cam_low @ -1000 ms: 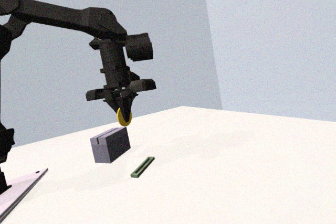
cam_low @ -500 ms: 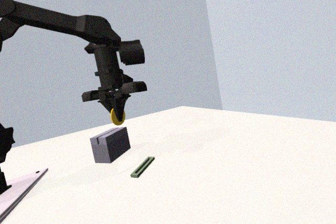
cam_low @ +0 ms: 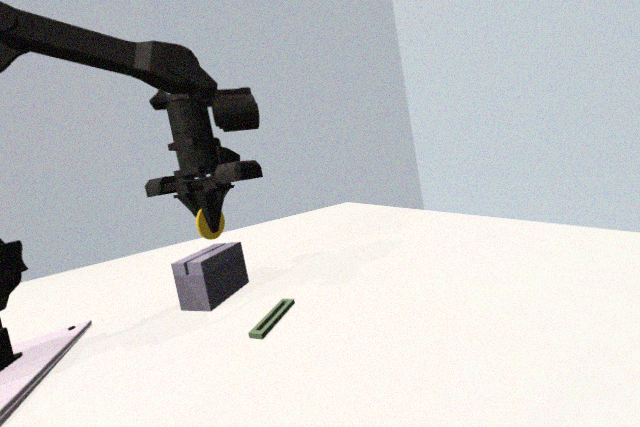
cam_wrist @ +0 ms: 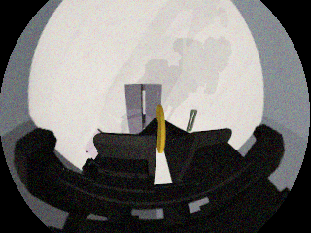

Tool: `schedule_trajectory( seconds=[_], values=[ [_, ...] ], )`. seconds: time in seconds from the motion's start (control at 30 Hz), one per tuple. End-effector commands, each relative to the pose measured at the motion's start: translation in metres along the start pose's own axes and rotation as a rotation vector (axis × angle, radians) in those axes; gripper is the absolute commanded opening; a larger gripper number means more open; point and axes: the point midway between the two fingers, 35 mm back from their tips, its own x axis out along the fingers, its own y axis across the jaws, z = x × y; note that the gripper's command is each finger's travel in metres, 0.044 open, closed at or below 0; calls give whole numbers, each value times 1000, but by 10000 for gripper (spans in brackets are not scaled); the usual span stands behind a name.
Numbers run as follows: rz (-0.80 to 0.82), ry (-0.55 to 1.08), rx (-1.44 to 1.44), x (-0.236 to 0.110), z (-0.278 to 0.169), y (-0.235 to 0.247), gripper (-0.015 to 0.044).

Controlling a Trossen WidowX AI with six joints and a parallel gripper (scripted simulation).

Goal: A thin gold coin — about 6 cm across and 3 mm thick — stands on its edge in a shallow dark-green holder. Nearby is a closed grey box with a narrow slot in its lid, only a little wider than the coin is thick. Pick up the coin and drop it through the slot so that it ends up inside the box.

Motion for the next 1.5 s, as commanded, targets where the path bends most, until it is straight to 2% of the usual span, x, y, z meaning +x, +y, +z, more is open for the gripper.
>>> schedule_trajectory(
  seconds=[0.0, 0.23, 1.47],
  values=[
    [-3, -3, 2, 0, 1, 9, 0],
    [-2, -4, 2, 1, 3, 22, 0],
    [1, 0, 1, 5, 3, 22, 0]
  ],
)
